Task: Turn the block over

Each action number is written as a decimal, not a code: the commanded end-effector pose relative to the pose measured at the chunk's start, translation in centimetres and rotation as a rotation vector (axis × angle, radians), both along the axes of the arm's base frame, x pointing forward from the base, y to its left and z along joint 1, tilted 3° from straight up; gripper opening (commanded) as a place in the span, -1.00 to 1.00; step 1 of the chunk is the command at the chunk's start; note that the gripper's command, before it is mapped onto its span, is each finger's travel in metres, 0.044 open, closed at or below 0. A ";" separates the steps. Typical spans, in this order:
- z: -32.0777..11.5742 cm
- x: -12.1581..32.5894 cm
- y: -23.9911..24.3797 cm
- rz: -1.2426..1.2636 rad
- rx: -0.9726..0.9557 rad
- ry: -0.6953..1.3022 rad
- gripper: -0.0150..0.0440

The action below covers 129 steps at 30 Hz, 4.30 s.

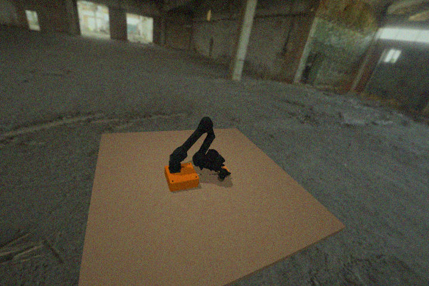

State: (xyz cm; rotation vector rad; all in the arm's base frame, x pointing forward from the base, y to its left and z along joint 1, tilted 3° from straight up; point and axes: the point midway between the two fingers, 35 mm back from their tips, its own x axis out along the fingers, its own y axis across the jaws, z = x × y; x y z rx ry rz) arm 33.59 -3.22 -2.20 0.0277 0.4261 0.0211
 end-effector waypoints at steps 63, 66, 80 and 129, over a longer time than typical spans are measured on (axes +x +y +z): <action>9.0 1.4 -0.4 0.033 -0.005 0.989 1.00; 9.6 1.8 -0.3 0.038 -0.011 1.093 1.00; 6.4 1.9 -0.2 0.041 -0.014 1.144 1.00; 1.6 2.0 0.1 0.041 -0.014 1.144 0.19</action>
